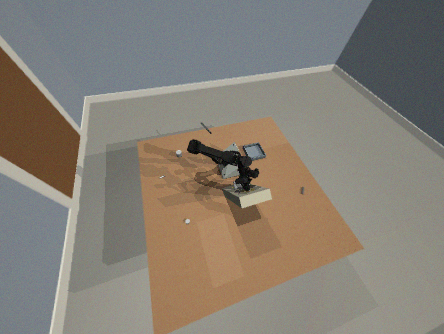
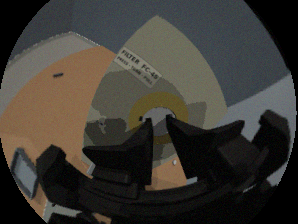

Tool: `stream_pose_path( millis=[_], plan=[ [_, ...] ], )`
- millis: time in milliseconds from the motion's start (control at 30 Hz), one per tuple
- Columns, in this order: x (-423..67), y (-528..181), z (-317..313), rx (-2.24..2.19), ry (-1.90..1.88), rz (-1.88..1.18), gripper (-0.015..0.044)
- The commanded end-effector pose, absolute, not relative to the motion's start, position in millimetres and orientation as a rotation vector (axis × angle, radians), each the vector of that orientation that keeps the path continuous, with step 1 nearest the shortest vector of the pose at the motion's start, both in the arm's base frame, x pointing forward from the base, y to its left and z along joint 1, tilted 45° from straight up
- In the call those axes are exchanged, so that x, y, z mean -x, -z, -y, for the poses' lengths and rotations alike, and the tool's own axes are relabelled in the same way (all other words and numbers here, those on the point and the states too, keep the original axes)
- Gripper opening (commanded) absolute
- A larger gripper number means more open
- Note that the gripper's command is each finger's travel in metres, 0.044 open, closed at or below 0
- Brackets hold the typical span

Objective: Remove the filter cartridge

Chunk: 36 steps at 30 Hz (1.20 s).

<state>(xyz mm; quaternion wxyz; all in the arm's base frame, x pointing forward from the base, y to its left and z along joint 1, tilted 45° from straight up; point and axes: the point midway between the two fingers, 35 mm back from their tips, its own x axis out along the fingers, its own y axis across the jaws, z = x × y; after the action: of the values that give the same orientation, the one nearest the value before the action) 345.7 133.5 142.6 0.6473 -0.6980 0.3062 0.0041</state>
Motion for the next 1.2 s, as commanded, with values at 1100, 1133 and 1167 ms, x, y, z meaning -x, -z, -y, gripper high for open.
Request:
stream_pose_path(
  millis=[1100,1133,1167],
  plan=[
    [-296.6,-165.1,-160.4,1.075,0.154,-0.654,0.0000],
    [-292.8,-167.5,-161.8,1.082,0.153,-0.653,0.0000],
    [-289.7,-169.6,-162.8,1.088,0.152,-0.651,0.0000]
  ],
)
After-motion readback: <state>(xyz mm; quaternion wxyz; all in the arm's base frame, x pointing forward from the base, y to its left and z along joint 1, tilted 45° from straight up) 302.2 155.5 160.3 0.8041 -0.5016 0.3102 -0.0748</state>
